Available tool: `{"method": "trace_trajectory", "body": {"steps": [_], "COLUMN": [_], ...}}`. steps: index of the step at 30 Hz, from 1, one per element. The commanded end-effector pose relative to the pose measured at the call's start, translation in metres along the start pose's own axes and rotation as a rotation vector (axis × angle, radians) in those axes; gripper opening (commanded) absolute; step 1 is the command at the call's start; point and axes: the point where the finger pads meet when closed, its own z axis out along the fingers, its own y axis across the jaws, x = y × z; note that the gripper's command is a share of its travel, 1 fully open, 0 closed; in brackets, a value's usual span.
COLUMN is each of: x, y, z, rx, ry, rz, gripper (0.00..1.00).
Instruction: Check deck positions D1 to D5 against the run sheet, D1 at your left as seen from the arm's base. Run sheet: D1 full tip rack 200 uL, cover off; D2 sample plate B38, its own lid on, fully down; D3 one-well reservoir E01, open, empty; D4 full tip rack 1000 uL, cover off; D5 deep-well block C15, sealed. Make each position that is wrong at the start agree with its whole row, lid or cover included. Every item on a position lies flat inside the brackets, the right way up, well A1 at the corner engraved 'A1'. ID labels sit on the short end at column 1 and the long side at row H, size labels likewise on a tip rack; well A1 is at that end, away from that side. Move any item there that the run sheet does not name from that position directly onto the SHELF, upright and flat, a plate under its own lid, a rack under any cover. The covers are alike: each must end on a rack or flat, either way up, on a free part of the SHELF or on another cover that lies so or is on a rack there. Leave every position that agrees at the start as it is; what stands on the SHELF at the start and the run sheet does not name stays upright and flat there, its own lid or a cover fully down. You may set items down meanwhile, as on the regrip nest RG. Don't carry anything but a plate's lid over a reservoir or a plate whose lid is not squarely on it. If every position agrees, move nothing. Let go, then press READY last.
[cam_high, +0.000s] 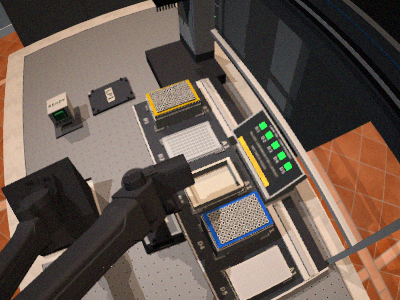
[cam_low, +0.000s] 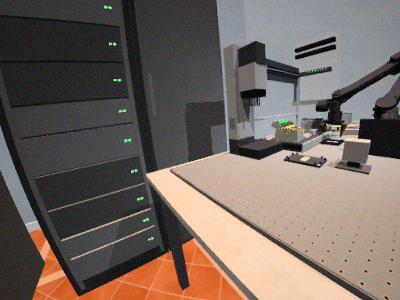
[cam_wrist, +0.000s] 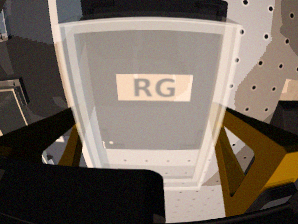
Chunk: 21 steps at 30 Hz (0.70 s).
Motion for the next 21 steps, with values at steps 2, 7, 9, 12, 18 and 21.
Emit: {"method": "trace_trajectory", "body": {"steps": [2, 7, 9, 12, 18, 21], "x": [-0.007, -0.007, -0.007, -0.006, -0.006, -0.006], "y": [0.013, 0.014, 0.014, 0.014, 0.014, 0.014], "z": [-0.018, -0.027, -0.027, -0.033, -0.043, -0.048], "rx": [-0.029, -0.030, -0.030, -0.030, -0.031, -0.031], "ry": [-0.004, -0.002, -0.002, -0.001, 0.003, 0.004], "rz": [0.038, 0.039, 0.039, 0.039, 0.040, 0.040], "gripper": [0.00, 0.00, 0.00, 0.00, 0.00, 0.00]}}
